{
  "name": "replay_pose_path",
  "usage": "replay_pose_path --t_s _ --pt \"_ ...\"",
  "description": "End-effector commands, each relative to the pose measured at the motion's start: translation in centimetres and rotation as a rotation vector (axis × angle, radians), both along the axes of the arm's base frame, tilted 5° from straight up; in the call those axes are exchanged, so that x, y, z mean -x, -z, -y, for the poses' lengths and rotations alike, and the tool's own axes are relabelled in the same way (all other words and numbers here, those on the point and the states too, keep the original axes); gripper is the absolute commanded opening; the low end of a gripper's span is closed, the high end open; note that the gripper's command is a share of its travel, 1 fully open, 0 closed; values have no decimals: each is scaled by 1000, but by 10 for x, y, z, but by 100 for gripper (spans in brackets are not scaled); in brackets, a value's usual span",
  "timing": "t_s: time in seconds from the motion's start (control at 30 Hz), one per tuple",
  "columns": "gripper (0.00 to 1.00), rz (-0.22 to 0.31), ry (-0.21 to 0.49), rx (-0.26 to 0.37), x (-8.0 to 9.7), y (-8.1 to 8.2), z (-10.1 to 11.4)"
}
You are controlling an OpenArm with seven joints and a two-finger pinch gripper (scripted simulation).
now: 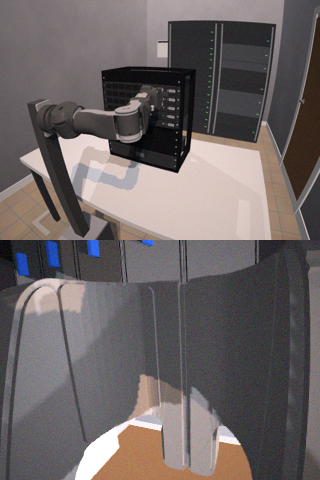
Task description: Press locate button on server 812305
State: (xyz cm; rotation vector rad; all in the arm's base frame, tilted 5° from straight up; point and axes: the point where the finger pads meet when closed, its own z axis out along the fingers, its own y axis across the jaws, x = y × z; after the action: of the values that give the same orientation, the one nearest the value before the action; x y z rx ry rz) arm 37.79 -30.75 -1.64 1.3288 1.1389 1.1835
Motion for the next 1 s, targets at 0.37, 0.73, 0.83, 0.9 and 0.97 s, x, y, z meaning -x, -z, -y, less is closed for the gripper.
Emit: replay_pose_path --t_s 0.37,0.73,0.83,0.9,0.97 --pt "0 7 -4 -1 -8 -1 0" --pt "0 7 -4 -1 -18 -1 1" --pt "0 7 -4 -1 -21 -1 1" --pt "0 7 -4 -1 -23 0 1" --pt "0 7 -4 -1 -26 0 1"
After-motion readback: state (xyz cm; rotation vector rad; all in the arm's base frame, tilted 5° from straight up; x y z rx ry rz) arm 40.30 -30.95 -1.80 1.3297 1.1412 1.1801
